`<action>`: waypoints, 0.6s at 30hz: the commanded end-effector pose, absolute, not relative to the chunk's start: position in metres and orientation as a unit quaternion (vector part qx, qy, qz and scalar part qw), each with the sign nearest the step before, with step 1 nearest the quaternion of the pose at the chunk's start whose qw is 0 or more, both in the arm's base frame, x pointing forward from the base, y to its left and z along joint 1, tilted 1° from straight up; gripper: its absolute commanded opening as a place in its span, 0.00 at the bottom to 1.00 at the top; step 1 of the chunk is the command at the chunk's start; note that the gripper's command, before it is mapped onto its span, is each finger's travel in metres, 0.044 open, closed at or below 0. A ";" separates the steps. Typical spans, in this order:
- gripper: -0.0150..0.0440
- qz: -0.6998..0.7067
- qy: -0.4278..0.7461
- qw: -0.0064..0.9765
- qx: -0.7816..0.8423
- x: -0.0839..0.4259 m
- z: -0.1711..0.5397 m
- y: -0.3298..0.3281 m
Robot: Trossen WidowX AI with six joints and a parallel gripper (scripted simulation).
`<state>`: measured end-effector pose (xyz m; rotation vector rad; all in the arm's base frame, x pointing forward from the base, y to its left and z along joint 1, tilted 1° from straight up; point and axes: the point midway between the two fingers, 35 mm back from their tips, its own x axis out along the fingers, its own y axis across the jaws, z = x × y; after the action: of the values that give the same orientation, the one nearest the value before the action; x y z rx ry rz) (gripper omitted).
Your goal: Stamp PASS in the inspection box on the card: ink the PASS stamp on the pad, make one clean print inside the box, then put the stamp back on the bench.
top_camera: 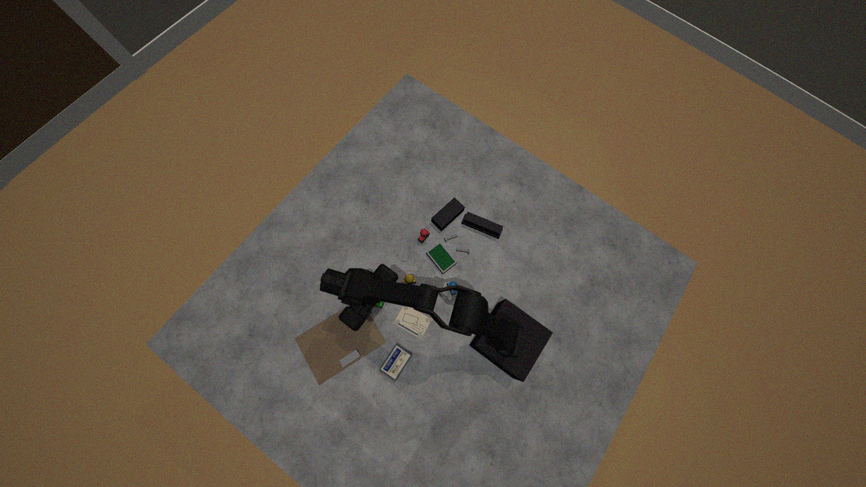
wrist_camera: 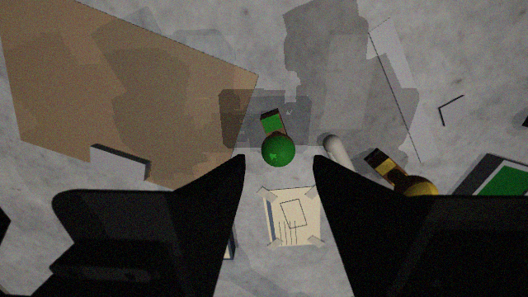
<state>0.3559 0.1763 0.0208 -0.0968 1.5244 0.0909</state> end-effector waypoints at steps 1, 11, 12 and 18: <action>0.61 0.039 0.695 0.716 -0.042 0.354 0.008 0.176; 0.61 0.039 0.695 0.716 -0.042 0.354 -0.008 0.176; 0.61 0.039 0.695 0.716 -0.042 0.354 -0.010 0.176; 0.61 0.039 0.695 0.716 -0.042 0.354 -0.020 0.176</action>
<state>0.3572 0.1766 -0.0091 -0.0954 1.5247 0.0894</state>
